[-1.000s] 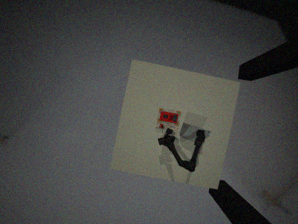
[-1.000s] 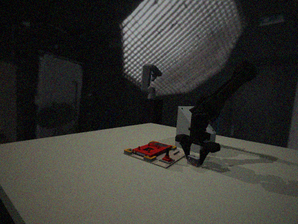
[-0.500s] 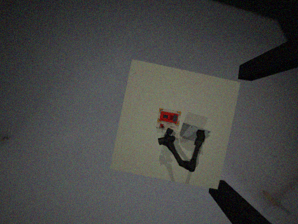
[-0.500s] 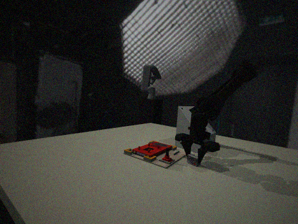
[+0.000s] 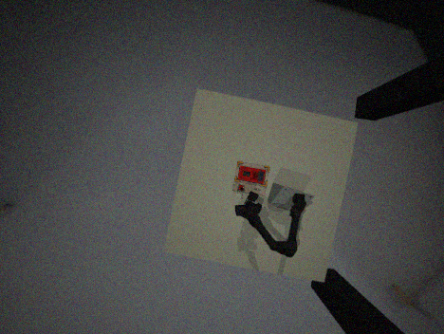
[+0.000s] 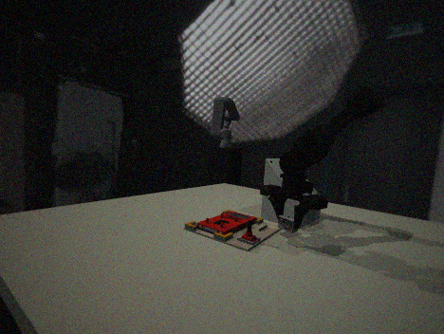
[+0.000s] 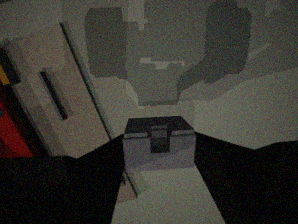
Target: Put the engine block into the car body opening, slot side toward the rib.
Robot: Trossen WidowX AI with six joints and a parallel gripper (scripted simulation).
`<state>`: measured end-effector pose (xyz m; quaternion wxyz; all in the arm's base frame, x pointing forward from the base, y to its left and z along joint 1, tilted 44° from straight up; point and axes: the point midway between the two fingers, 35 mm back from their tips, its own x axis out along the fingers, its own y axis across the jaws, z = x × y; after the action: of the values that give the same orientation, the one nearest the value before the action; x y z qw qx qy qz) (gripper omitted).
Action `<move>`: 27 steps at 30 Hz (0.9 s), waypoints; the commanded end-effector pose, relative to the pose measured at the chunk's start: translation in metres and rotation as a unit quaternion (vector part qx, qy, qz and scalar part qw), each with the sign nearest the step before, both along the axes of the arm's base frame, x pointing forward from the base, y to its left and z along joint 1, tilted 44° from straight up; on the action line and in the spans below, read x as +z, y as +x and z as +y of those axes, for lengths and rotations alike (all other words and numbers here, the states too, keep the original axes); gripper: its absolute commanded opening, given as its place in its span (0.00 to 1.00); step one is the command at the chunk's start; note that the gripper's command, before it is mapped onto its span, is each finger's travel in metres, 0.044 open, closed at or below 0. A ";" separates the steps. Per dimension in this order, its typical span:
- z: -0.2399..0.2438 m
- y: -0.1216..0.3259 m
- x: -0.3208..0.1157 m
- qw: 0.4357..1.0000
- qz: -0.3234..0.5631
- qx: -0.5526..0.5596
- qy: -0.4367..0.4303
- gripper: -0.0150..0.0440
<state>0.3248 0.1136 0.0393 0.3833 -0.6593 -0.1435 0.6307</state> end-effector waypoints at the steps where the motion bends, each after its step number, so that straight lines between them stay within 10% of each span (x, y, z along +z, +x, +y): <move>1: -0.007 0.000 0.010 1.000 -0.005 0.000 0.001 0.25; 27: -0.043 -0.016 0.049 1.000 -0.006 -0.001 0.005 0.25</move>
<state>0.3093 0.0654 0.0942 0.3850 -0.6643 -0.1478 0.6234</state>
